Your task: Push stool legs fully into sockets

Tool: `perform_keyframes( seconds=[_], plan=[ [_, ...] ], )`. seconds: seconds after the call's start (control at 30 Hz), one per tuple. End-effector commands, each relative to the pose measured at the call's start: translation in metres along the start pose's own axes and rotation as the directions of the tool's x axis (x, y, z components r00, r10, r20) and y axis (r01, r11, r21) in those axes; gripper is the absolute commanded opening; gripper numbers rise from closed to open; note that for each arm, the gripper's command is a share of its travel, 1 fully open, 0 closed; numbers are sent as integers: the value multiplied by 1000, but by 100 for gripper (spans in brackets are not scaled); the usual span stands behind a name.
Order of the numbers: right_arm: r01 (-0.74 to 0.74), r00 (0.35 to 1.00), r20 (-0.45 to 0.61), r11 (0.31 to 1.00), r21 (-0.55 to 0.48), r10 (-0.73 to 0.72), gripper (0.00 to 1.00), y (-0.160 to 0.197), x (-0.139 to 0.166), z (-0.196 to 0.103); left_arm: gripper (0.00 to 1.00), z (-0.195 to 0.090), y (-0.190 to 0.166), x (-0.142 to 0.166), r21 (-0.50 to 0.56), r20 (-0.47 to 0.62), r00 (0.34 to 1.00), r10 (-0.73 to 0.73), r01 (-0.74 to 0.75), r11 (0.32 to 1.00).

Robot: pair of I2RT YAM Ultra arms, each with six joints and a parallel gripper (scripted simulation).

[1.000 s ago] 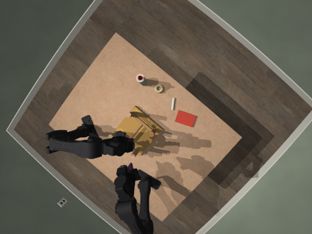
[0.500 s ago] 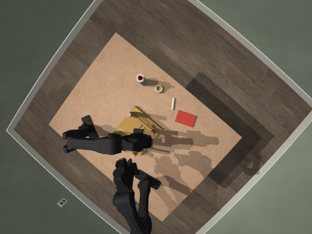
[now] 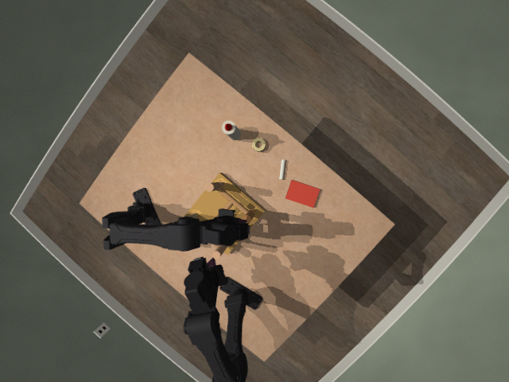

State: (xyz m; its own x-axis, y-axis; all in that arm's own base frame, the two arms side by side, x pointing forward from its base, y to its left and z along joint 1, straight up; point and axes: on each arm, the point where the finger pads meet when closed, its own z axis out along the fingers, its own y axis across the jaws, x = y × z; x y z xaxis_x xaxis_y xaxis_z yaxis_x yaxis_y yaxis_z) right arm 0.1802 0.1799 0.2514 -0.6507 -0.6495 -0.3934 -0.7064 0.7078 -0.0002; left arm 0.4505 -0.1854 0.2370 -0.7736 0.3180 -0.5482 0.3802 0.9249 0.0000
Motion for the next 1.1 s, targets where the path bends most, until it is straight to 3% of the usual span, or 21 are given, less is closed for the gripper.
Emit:
perform_keyframes(
  seconds=[0.0,0.4,0.47,1.07],
  plan=[
    [14,1000,12,1000,-7,-14,0,3,-4,-3,0,-6,5,-3,-8,35,999,-3,3,1000],
    [14,1000,12,1000,-7,-14,0,3,-4,-3,0,3,6,3,-9,42,999,-5,6,1000],
    [14,1000,12,1000,-7,-14,0,3,-4,-3,0,-14,4,-15,-5,102,995,0,1,1000],
    [17,1000,19,1000,-9,-17,0,4,8,14,0,-5,3,-7,-4,64,998,1,0,1000]
  ],
)
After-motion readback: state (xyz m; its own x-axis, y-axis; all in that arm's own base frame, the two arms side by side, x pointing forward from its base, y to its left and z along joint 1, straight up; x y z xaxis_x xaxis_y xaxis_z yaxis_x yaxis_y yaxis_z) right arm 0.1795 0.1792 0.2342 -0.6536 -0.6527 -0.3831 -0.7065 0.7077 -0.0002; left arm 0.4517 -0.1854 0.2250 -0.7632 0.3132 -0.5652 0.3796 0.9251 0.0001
